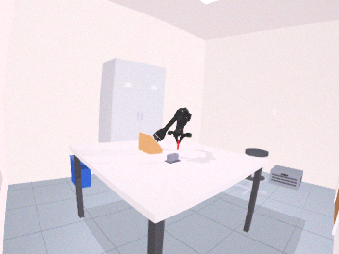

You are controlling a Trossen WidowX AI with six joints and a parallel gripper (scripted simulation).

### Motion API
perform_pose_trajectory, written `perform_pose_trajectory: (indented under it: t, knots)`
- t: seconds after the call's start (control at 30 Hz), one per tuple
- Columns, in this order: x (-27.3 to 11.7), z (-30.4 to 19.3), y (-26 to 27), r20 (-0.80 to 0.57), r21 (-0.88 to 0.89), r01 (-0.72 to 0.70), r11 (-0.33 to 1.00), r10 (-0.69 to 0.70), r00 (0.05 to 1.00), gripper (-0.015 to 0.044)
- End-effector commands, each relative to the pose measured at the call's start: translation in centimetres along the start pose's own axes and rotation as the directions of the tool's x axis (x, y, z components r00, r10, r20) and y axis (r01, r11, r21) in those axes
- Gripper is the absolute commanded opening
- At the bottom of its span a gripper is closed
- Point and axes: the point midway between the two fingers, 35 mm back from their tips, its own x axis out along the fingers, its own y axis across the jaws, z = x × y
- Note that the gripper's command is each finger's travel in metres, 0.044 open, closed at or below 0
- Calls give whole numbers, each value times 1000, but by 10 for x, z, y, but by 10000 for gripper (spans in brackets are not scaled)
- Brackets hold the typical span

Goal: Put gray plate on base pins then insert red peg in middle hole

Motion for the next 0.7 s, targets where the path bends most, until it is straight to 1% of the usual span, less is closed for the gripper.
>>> perform_pose_trajectory:
  t: [0.0, 0.67]
  knots:
    - [-2, 13, -1, 8, -3, -1, 1000, 1, 1000, 0]
    - [2, 76, -9, -1, 1, -12, 1000, 12, 1000, 0]
